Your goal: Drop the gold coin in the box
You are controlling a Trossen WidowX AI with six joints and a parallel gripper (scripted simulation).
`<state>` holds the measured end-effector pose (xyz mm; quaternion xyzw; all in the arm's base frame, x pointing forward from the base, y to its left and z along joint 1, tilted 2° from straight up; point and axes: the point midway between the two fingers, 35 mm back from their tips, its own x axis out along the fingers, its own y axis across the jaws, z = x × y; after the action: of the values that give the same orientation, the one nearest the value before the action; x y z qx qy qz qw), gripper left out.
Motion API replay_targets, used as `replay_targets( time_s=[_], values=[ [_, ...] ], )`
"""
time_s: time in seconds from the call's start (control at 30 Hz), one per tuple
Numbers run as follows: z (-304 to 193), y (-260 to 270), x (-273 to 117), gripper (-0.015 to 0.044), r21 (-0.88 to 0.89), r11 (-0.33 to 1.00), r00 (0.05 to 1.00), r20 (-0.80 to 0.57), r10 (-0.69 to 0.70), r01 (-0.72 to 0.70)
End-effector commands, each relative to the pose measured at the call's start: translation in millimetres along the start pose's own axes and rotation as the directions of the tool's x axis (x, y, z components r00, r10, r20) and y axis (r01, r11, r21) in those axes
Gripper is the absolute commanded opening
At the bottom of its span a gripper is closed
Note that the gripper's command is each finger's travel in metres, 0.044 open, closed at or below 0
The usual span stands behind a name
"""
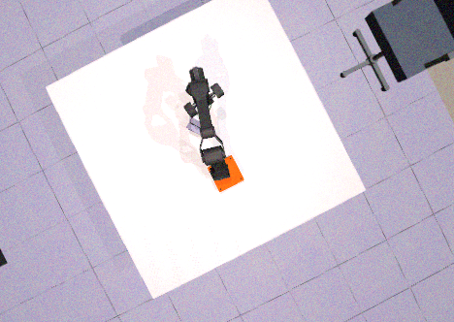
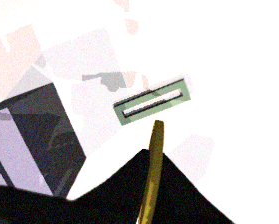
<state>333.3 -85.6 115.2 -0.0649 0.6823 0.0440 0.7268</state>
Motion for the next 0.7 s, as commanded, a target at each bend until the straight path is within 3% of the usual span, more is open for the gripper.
replay_targets(
  time_s=[0.0, 0.3, 0.67],
  values=[
    [-0.1, -0.8, 1.0, 0.0000, -0.139, 0.990, 1.000, -0.007, -0.002, 0.001],
    [1.0, -1.5, 0.6, 0.0000, -0.429, 0.903, 1.000, -0.007, -0.002, -0.001],
    [-1.3, 7.4, -0.1, 0.0000, -0.450, 0.893, 1.000, -0.007, -0.001, -0.002]
  ],
)
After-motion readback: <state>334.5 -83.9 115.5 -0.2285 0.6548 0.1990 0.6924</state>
